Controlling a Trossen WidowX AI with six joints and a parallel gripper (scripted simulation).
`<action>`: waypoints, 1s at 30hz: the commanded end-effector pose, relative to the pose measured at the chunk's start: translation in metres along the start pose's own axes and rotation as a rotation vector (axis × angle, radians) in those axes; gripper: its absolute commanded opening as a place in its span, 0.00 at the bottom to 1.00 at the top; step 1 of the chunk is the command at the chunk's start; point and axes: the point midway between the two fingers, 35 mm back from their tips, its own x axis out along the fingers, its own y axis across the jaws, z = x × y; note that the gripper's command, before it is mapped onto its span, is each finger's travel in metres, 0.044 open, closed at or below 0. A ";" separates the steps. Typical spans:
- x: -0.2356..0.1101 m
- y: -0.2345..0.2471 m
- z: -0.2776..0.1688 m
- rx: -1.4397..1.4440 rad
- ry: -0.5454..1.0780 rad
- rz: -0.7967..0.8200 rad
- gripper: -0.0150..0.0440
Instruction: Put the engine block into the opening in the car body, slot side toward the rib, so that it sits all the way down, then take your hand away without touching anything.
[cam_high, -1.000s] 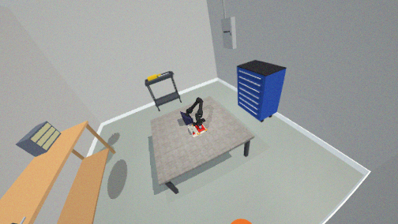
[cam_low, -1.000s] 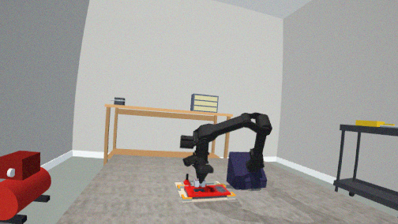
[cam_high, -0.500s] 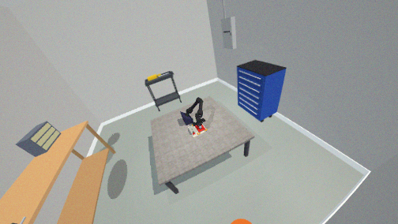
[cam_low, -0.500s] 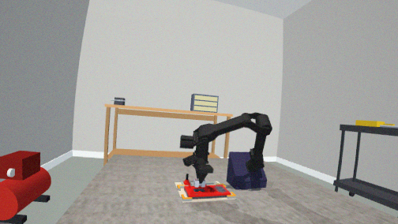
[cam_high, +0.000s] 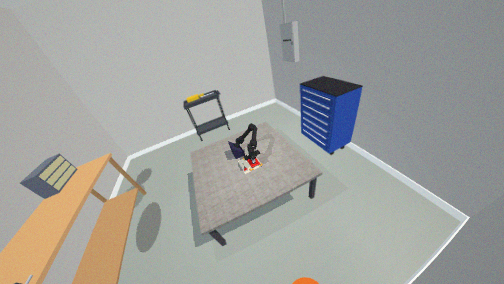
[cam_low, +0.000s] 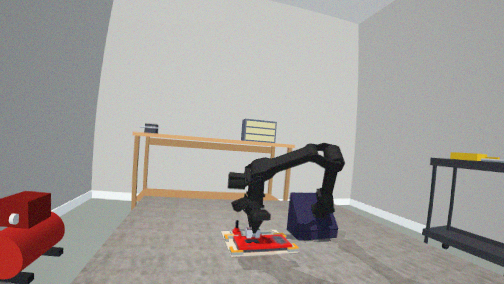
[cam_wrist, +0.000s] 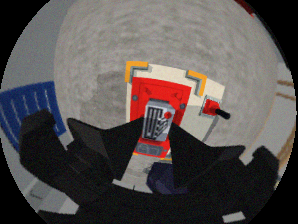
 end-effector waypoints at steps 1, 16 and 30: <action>0.001 0.001 0.000 0.019 -0.001 0.004 0.52; 0.004 0.001 0.000 0.012 -0.001 0.004 0.52; 0.007 0.001 0.000 0.014 -0.001 0.004 0.52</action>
